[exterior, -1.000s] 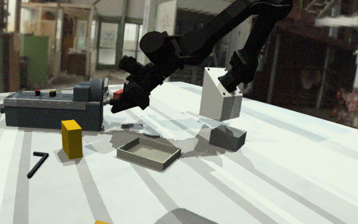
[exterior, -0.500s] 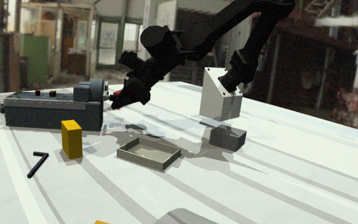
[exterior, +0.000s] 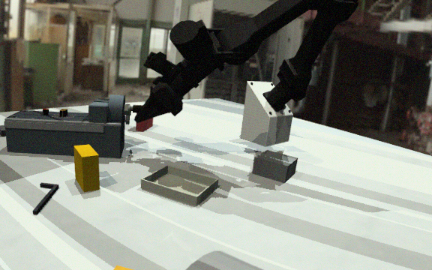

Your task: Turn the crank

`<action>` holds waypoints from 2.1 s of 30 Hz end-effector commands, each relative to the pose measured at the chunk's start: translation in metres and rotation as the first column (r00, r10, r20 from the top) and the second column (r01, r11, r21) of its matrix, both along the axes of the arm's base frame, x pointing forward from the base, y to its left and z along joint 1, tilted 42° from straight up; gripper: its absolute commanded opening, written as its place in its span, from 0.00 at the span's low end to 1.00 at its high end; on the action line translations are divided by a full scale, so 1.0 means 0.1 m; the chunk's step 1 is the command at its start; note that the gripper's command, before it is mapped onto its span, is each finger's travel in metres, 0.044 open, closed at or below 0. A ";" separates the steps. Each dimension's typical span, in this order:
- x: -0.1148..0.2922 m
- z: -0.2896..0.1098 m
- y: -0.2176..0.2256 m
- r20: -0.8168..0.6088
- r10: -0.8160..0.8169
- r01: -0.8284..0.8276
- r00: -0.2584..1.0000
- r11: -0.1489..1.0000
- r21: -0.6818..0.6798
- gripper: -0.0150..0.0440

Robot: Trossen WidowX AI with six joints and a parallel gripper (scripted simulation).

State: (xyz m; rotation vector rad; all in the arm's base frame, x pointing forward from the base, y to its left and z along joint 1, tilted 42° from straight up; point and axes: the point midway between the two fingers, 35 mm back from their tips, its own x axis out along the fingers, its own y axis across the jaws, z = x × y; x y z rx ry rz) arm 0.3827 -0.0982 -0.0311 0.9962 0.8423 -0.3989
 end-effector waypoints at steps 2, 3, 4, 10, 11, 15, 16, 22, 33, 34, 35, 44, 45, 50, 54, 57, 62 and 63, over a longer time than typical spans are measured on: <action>-0.05 0.04 -0.09 0.002 -0.005 0.005 1.000 1.000 -0.004 0.25; -0.06 0.04 -0.10 0.002 -0.005 0.005 1.000 1.000 -0.004 0.25; -0.06 0.05 -0.11 0.002 -0.005 0.005 1.000 1.000 -0.004 0.25; -0.10 0.04 -0.17 0.002 -0.005 0.005 1.000 1.000 -0.004 0.25; -0.11 0.04 -0.17 0.002 -0.005 0.005 1.000 1.000 -0.004 0.25; -0.13 0.04 -0.20 0.001 -0.005 0.005 1.000 1.000 -0.005 0.25; -0.13 0.03 -0.20 0.001 -0.005 0.005 1.000 1.000 -0.005 0.25; -0.16 0.02 -0.23 0.001 -0.005 0.005 1.000 1.000 -0.005 0.25; -0.20 -0.01 -0.26 0.001 -0.005 0.005 1.000 1.000 -0.005 0.25; -0.20 -0.01 -0.26 0.001 -0.005 0.005 1.000 1.000 -0.005 0.25; -0.20 -0.01 -0.26 0.001 -0.005 0.005 1.000 1.000 -0.005 0.25; -0.22 -0.03 -0.27 0.001 -0.005 0.005 1.000 1.000 -0.005 0.25; -0.22 -0.03 -0.27 0.001 -0.005 0.005 1.000 1.000 -0.005 0.25; -0.22 -0.04 -0.28 0.001 -0.005 0.005 1.000 1.000 -0.005 0.25; -0.23 -0.05 -0.28 0.001 -0.005 0.005 1.000 1.000 -0.005 0.25; -0.23 -0.05 -0.28 0.001 -0.005 0.005 1.000 1.000 -0.005 0.25; -0.24 -0.06 -0.28 0.001 -0.005 0.005 1.000 1.000 -0.005 0.25; -0.24 -0.06 -0.28 0.001 -0.005 0.005 1.000 1.000 -0.005 0.25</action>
